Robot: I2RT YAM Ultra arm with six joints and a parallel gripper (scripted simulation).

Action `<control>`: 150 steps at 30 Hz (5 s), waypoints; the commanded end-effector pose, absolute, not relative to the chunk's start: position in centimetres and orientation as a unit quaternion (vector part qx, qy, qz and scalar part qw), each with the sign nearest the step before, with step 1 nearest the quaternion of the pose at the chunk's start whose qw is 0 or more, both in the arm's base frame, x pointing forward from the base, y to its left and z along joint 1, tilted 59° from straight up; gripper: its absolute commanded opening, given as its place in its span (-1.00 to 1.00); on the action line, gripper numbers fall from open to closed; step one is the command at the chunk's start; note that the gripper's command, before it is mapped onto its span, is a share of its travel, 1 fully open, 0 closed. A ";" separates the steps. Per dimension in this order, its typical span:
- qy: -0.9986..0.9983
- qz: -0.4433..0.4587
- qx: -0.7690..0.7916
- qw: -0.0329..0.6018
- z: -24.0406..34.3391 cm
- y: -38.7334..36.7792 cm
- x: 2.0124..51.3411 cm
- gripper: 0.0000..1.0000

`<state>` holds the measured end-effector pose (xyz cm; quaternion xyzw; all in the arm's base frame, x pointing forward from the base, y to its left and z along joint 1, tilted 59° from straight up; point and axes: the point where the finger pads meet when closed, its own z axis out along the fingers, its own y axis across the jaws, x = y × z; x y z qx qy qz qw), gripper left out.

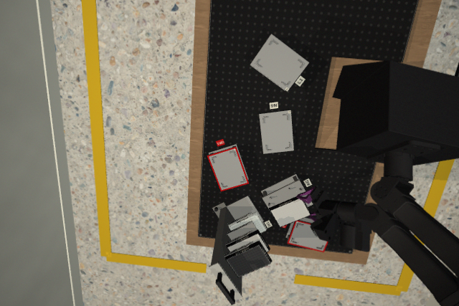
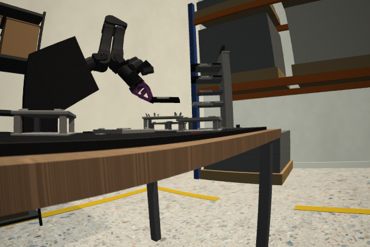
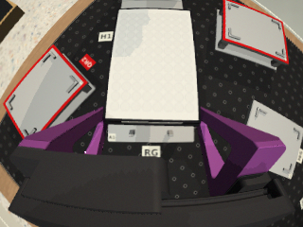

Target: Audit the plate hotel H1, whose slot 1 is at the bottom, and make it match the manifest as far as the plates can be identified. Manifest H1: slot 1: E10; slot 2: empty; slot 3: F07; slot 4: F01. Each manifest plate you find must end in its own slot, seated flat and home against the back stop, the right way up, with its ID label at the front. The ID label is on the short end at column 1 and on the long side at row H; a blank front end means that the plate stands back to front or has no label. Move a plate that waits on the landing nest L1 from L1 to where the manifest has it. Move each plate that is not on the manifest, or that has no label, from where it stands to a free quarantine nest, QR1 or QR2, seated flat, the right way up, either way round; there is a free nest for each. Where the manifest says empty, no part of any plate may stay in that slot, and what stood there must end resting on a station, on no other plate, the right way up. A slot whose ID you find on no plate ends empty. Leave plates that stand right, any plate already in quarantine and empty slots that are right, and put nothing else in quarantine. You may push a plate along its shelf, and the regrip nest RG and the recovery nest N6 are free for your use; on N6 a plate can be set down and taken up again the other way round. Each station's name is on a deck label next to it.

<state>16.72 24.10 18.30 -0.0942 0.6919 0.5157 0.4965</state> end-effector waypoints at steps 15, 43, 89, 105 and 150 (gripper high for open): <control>0.678 0.521 -0.083 0.512 19.0 24.4 17.1 0.72; 0.678 0.521 -0.082 0.512 18.4 25.5 17.2 0.72; 0.680 0.519 -0.083 0.510 16.9 27.1 17.3 0.72; 0.681 0.519 -0.083 0.510 16.5 27.7 17.3 0.72; 0.686 0.514 -0.085 0.507 15.1 29.3 17.4 0.72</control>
